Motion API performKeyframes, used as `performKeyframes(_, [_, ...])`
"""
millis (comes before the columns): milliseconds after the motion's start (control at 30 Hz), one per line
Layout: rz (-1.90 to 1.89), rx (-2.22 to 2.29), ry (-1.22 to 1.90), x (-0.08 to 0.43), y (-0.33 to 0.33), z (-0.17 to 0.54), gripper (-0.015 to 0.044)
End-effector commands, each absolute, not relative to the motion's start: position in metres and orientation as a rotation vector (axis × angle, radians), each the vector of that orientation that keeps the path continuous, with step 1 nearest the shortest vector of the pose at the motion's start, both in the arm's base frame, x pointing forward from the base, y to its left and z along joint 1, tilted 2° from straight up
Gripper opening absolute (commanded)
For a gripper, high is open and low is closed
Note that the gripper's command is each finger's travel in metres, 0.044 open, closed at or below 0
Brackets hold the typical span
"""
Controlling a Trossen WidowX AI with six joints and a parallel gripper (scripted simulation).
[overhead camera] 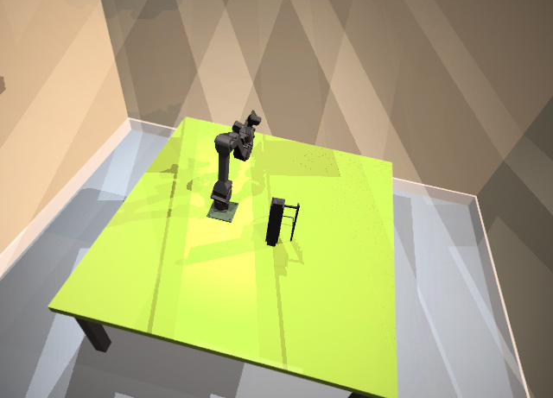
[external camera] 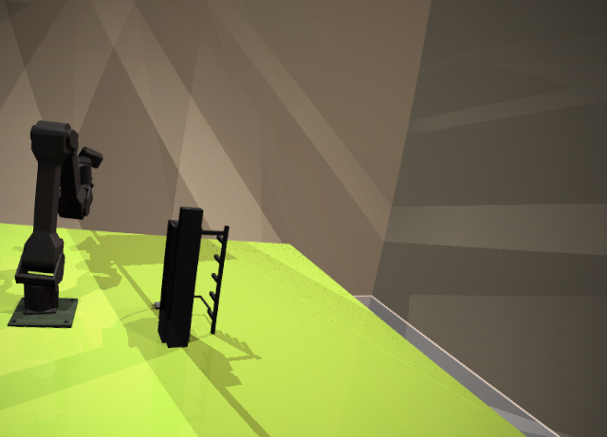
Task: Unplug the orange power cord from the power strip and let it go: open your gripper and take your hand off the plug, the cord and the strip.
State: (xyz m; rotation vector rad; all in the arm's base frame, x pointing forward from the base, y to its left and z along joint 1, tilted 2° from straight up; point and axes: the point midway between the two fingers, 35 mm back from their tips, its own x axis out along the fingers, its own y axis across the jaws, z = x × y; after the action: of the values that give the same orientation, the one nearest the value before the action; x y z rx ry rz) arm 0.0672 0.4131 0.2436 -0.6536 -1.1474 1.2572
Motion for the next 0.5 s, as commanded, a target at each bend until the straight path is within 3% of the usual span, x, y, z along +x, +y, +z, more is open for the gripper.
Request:
performKeyframes(0, [1.256, -0.655, -1.142, 0.069, 0.413, 0.243, 0.0374])
performKeyframes(267, [1.212, -0.798, -0.934, 0.141, 0.409, 0.221, 0.0164])
performKeyframes(467, [1.156, -0.948, -0.646, 0.220, 0.389, 0.193, 0.0160])
